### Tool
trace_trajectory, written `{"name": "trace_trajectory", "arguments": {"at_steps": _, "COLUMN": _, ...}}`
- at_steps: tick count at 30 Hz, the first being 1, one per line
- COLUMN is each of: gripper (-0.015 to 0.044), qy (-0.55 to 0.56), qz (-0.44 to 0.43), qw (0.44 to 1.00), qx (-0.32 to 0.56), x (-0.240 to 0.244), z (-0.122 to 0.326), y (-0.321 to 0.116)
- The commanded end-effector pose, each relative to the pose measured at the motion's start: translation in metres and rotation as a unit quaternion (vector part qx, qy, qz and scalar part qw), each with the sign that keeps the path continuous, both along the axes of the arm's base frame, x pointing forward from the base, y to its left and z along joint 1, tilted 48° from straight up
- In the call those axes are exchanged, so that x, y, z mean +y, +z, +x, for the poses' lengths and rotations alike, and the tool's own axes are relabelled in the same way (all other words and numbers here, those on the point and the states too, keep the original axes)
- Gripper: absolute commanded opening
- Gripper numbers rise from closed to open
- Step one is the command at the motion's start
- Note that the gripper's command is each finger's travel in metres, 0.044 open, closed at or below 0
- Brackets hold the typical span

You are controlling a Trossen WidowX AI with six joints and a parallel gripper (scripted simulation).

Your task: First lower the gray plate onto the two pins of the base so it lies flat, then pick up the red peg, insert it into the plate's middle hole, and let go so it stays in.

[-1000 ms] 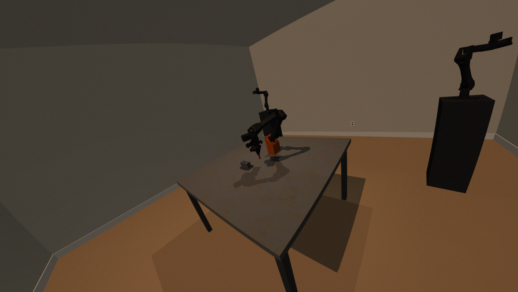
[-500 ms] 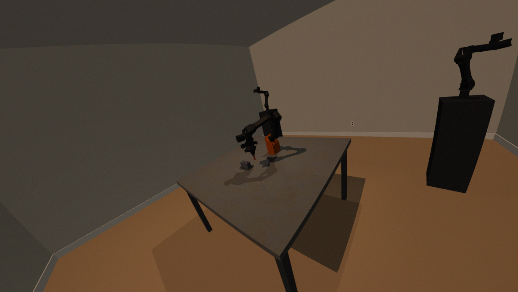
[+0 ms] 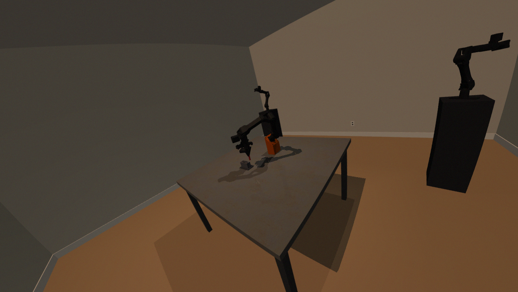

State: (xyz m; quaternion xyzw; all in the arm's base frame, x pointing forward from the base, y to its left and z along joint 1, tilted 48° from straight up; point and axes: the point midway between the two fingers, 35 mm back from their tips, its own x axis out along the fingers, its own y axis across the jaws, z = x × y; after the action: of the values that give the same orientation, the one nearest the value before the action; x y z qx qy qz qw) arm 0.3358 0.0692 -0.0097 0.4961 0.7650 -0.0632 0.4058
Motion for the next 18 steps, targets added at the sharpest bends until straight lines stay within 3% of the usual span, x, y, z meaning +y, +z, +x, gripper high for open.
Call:
{"name": "trace_trajectory", "arguments": {"at_steps": 1, "gripper": 0.0, "qy": 0.002, "qz": -0.002, "qw": 1.0, "qx": 0.001, "x": -0.006, "z": 0.004, "y": -0.009}}
{"name": "trace_trajectory", "arguments": {"at_steps": 18, "gripper": 0.0, "qy": 0.003, "qz": 0.002, "qw": 1.0, "qx": 0.002, "x": -0.035, "z": 0.02, "y": -0.051}}
